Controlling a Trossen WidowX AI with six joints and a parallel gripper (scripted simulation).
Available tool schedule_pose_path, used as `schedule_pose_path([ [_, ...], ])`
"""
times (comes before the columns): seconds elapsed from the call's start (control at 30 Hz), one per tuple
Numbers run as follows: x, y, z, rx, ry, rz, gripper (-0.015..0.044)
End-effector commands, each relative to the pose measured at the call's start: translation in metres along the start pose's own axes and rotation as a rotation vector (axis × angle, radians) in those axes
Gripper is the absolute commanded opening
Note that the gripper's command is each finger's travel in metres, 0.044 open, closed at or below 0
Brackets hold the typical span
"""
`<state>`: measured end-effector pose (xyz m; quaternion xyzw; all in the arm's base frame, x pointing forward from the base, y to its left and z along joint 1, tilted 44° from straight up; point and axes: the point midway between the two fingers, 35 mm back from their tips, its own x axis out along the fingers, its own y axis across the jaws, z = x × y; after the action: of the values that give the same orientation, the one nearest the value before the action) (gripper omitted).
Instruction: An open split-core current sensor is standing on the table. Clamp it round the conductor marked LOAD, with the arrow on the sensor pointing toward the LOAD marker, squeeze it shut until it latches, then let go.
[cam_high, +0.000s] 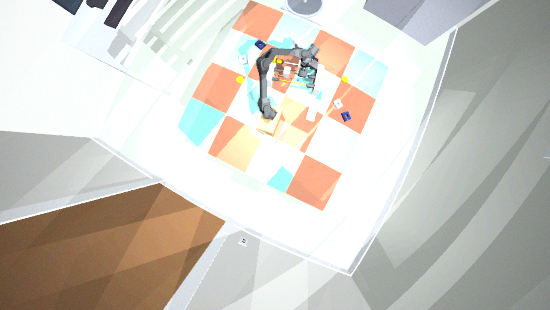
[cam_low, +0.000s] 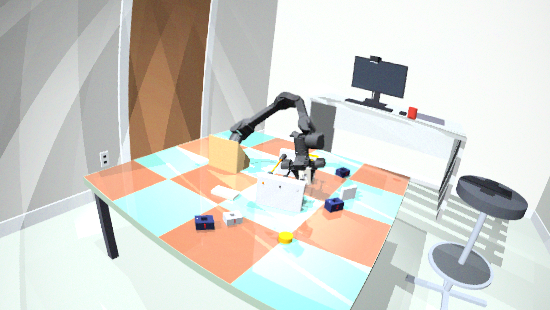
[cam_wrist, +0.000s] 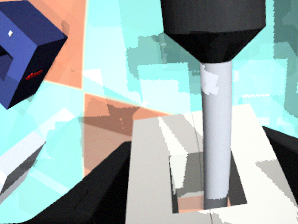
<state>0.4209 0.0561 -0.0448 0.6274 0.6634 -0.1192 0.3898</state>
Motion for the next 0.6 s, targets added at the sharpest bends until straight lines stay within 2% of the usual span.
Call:
schedule_pose_path([
  [0.0, 0.0004, 0.0, 0.0001, -0.001, 0.0, -0.003, 0.0],
  [0.17, 0.0004, 0.0, 0.0001, -0.001, 0.0, -0.003, 0.0],
  [0.57, 0.0004, 0.0, 0.0001, -0.001, 0.0, -0.003, 0.0315],
])
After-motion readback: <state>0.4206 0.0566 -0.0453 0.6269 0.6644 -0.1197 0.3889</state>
